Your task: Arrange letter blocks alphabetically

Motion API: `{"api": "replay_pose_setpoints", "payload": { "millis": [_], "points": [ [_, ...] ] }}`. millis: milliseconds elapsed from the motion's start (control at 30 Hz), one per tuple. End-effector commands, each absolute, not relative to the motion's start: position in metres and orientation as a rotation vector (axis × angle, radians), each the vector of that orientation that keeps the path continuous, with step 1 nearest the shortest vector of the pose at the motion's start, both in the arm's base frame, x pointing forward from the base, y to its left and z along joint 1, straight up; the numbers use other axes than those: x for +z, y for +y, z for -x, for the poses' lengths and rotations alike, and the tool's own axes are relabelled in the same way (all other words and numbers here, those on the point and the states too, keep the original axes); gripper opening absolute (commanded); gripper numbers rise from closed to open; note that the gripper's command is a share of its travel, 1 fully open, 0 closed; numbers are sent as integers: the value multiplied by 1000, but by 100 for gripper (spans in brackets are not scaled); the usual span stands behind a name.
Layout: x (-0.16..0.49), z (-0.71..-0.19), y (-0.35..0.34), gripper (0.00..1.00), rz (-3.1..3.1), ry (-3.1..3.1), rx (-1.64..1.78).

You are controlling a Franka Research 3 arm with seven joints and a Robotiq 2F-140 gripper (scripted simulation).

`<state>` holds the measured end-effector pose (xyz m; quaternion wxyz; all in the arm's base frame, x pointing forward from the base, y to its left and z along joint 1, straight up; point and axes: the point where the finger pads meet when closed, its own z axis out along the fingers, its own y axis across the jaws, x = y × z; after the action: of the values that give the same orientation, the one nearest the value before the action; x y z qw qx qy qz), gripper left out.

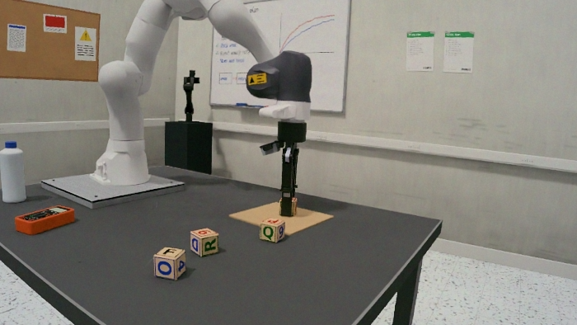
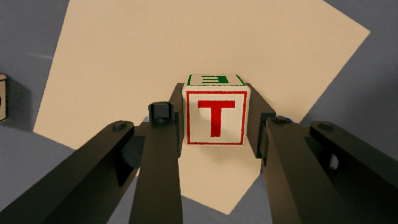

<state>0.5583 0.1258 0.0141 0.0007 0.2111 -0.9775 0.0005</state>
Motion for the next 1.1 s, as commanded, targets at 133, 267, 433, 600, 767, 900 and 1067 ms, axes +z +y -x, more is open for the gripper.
{"api": "replay_pose_setpoints", "payload": {
  "millis": [133,267,433,600,767,900,1067],
  "points": [
    [38,-559,126,31,-669,-3069,1],
    [67,-559,126,31,-669,-3069,1],
    [101,-559,126,31,-669,-3069,1],
    [111,-559,126,31,-669,-3069,1],
    [113,-559,126,31,-669,-3069,1],
    [113,-559,126,31,-669,-3069,1],
    [113,-559,126,31,-686,-3066,1]
  ]
}}
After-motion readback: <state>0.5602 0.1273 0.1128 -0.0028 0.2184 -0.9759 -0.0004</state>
